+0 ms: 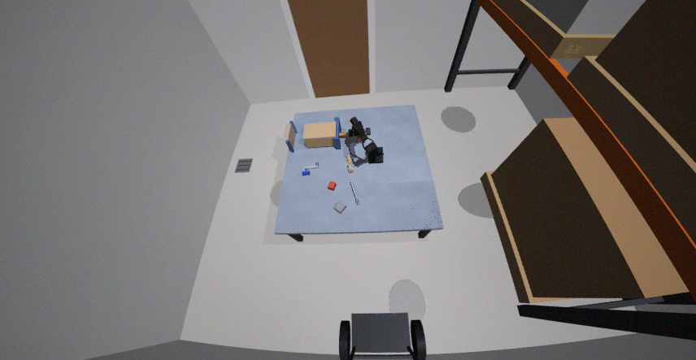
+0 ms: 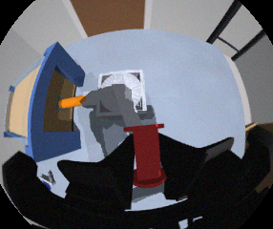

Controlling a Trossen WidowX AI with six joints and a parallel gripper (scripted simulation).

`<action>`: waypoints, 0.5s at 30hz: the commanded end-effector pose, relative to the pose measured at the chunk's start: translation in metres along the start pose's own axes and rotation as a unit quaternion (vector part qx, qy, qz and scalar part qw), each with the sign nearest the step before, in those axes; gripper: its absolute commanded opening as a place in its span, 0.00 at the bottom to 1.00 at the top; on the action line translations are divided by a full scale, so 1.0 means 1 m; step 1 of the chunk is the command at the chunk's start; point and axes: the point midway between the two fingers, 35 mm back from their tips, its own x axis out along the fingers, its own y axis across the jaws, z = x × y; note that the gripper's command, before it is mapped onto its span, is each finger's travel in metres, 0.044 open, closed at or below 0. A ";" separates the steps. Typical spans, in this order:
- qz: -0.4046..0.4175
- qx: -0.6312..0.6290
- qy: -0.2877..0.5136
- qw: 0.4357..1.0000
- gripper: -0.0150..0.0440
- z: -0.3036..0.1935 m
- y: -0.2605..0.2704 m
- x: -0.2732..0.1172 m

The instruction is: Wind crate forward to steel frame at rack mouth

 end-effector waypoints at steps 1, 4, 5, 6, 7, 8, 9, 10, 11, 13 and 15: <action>-0.018 0.008 -0.006 1.000 0.25 0.005 -0.017 0.004; -0.018 0.009 -0.006 1.000 0.25 0.008 -0.022 0.005; -0.018 0.009 -0.006 1.000 0.25 0.008 -0.023 0.005; -0.018 0.009 -0.006 1.000 0.25 0.010 -0.024 0.006; -0.019 0.009 -0.006 1.000 0.25 0.010 -0.025 0.006; -0.019 0.009 -0.006 1.000 0.25 0.011 -0.027 0.006; -0.019 0.009 -0.006 1.000 0.25 0.012 -0.028 0.007; -0.019 0.009 -0.006 1.000 0.25 0.013 -0.030 0.007; -0.019 0.009 -0.006 1.000 0.25 0.014 -0.031 0.007; -0.019 0.009 -0.006 1.000 0.25 0.016 -0.033 0.008; -0.019 0.009 -0.006 1.000 0.25 0.018 -0.035 0.009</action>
